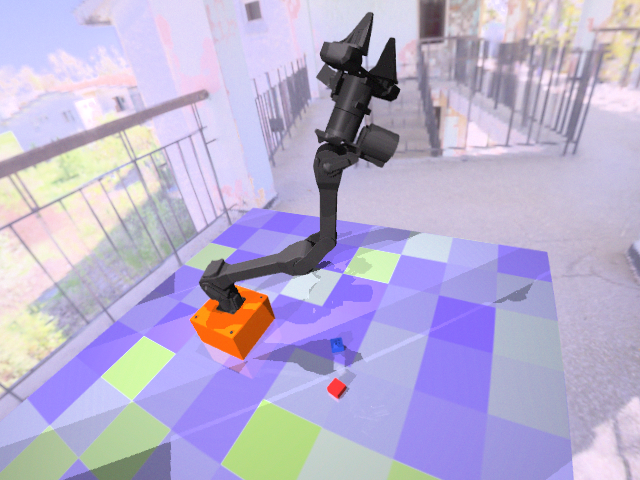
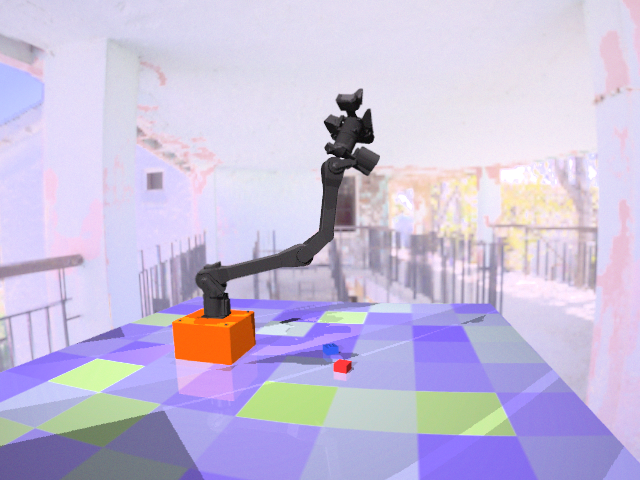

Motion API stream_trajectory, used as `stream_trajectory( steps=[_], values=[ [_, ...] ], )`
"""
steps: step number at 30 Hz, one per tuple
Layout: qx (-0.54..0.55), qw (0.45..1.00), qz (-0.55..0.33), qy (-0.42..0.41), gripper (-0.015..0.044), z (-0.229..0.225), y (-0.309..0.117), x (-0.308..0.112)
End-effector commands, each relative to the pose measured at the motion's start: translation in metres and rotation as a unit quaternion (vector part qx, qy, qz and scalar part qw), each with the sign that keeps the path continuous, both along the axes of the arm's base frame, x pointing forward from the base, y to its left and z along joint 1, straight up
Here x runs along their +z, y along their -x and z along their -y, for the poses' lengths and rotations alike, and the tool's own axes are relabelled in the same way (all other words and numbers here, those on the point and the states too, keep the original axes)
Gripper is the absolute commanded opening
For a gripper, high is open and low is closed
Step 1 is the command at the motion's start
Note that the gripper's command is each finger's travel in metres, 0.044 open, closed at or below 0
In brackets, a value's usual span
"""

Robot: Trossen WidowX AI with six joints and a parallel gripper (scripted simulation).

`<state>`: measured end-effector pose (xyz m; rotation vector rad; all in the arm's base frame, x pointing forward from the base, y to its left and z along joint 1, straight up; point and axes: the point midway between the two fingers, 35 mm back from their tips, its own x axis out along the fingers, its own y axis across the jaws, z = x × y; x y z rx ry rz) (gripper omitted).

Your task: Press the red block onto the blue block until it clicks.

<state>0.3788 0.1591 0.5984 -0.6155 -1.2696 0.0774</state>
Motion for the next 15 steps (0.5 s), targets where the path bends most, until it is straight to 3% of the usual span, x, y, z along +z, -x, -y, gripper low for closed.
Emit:
stream_trajectory(
  steps=[1,4,15],
  values=[
    [0.000,1.000,0.000,0.000,0.0426,0.000,0.000,0.000],
    [0.002,1.000,0.028,-0.004,0.0440,-0.007,0.023,0.013],
    [0.002,0.974,0.211,-0.084,0.0440,-0.007,0.194,0.084]
  ],
)
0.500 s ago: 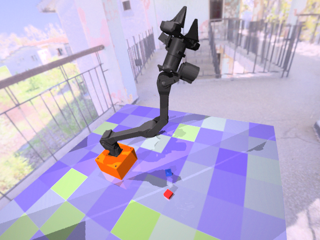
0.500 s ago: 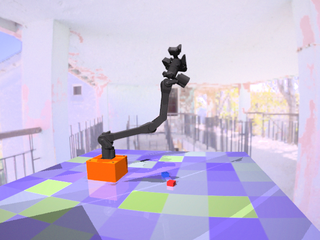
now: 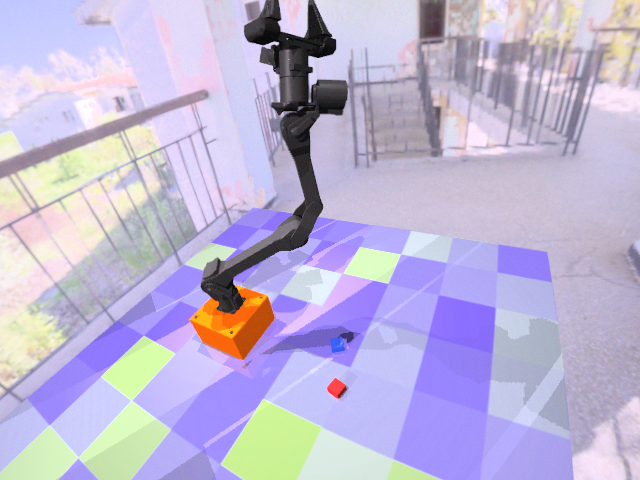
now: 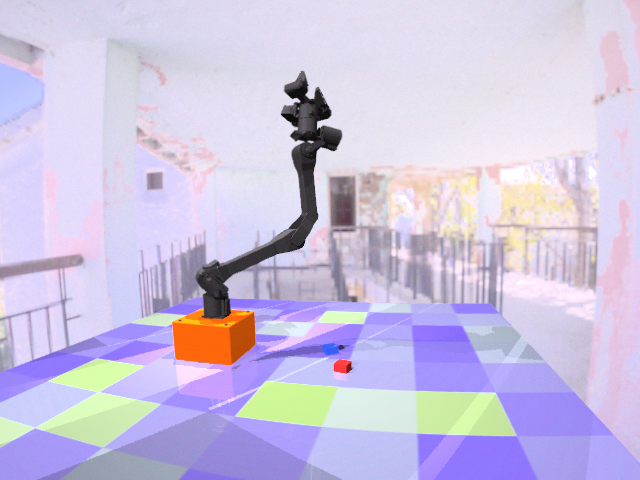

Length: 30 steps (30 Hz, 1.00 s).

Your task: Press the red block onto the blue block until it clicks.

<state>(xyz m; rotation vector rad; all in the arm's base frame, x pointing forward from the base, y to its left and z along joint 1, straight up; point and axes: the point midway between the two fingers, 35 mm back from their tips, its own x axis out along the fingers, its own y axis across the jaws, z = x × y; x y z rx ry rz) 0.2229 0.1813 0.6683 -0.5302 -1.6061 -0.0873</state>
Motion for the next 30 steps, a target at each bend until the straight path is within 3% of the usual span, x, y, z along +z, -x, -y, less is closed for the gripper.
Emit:
stream_trajectory(
  steps=[1,8,17,23,30],
  values=[
    [-0.007,0.998,0.052,-0.041,0.0440,0.020,0.052,0.019],
    [-0.015,0.981,0.139,-0.137,0.0440,0.068,0.149,0.040],
    [-0.018,0.933,0.206,-0.296,0.0440,0.167,0.248,0.039],
    [-0.016,0.884,0.210,-0.417,0.0440,0.253,0.284,0.021],
    [-0.017,0.819,0.175,-0.546,0.0440,0.352,0.290,-0.018]
  ],
)
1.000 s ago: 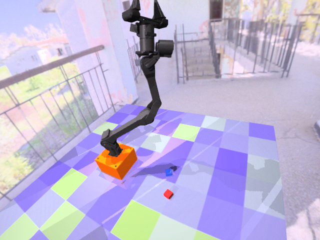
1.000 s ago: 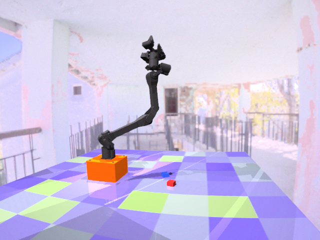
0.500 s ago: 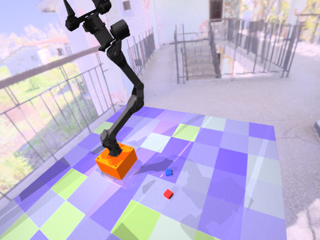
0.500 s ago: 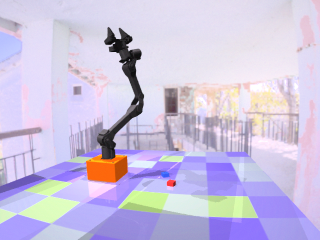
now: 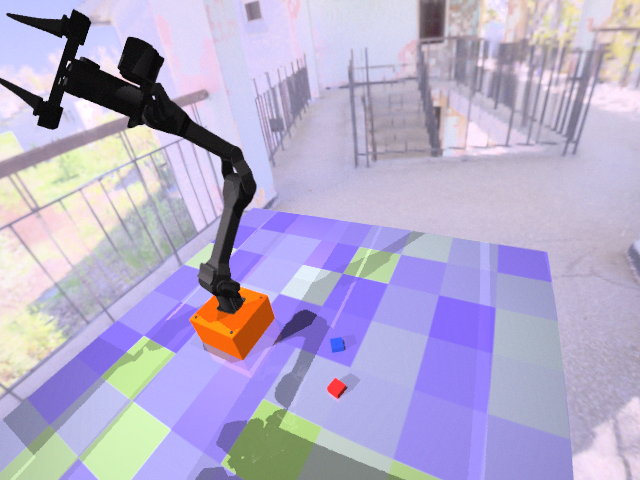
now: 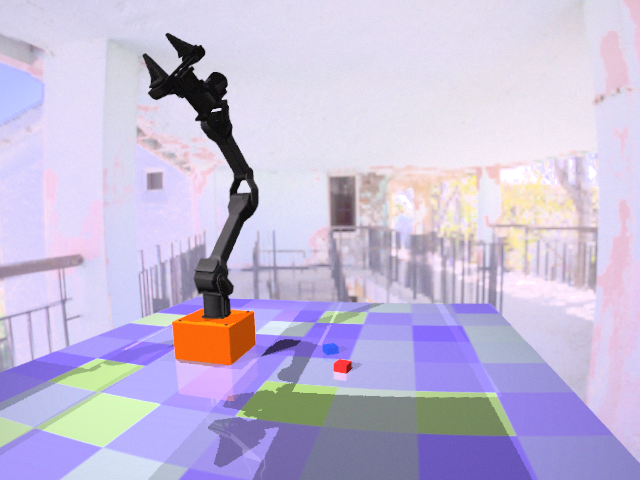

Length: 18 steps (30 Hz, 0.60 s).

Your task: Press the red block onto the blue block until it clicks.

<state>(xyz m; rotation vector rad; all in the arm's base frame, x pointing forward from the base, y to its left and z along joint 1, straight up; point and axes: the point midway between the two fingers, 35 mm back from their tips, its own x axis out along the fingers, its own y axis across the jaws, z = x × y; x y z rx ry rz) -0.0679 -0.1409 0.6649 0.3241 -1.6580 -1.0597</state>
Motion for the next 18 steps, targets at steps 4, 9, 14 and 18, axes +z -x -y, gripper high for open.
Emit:
stream_trajectory(
  steps=[4,9,14,18],
  values=[
    [0.031,0.994,-0.025,-0.104,0.0440,0.071,-0.010,-0.036],
    [0.075,0.980,-0.057,-0.176,0.0440,0.121,-0.034,-0.068],
    [0.127,0.957,-0.099,-0.243,0.0440,0.166,-0.074,-0.105],
    [0.165,0.929,-0.141,-0.301,0.0440,0.194,-0.109,-0.139]
  ],
)
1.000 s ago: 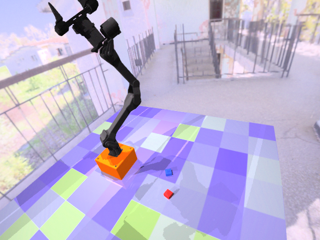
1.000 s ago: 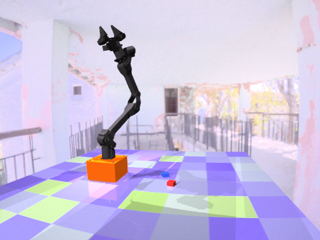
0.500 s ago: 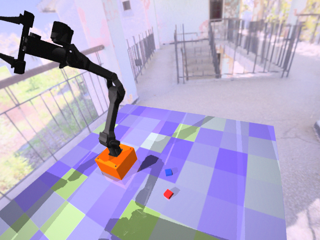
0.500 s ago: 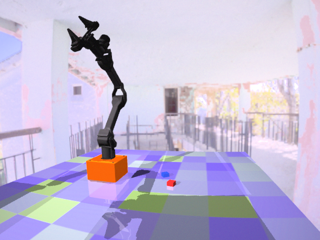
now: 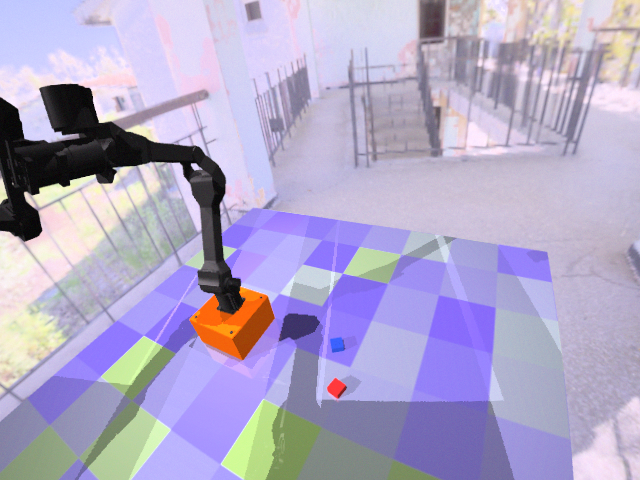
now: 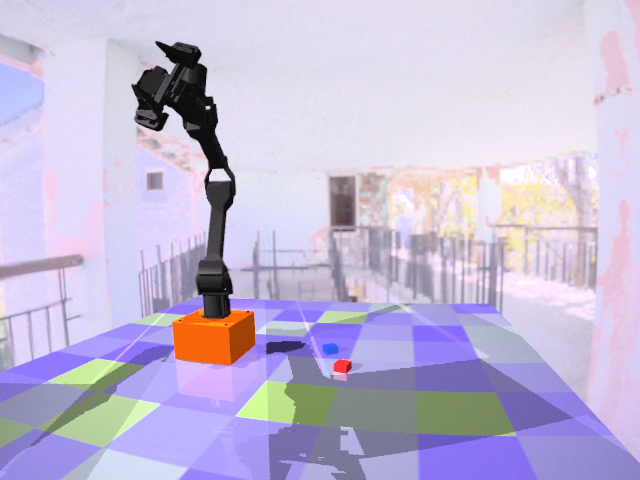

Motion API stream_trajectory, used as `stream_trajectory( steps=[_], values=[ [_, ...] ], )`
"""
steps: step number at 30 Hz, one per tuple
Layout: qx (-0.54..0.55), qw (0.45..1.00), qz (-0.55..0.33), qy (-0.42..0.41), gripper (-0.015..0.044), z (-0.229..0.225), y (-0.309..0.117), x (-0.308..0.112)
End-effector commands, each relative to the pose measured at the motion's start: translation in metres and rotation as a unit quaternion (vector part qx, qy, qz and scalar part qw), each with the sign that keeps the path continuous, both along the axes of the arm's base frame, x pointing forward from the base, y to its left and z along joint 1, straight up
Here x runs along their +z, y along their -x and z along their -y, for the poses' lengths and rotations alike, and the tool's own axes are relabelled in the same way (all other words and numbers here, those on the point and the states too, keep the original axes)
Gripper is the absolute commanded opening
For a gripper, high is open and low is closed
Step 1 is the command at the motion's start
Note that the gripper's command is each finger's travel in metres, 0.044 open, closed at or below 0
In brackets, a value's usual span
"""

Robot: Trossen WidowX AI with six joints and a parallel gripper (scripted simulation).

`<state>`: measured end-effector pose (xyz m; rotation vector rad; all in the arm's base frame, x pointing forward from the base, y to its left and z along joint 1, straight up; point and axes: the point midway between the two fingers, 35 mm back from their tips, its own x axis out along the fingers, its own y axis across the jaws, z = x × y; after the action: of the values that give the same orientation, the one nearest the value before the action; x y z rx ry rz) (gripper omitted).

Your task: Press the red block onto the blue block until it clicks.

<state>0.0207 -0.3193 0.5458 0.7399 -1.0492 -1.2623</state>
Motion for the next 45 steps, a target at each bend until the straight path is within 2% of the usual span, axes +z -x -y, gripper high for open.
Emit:
stream_trajectory(
  steps=[1,11,16,21,27,33,38,43,45],
  values=[
    [0.040,0.997,-0.033,-0.049,0.0440,0.021,-0.031,-0.029],
    [0.159,0.962,-0.146,-0.166,0.0440,0.046,-0.128,-0.115],
    [0.233,0.914,-0.247,-0.221,0.0440,0.041,-0.188,-0.174],
    [0.311,0.843,-0.351,-0.265,0.0440,0.020,-0.243,-0.239],
    [0.403,0.724,-0.474,-0.299,0.0440,-0.024,-0.297,-0.318],
    [0.486,0.575,-0.581,-0.309,0.0440,-0.087,-0.332,-0.394],
    [0.541,0.433,-0.655,-0.301,0.0440,-0.147,-0.343,-0.451],
    [0.583,0.276,-0.711,-0.281,0.0440,-0.208,-0.336,-0.501],
    [0.590,0.237,-0.721,-0.275,0.0440,-0.223,-0.332,-0.512]
  ],
)
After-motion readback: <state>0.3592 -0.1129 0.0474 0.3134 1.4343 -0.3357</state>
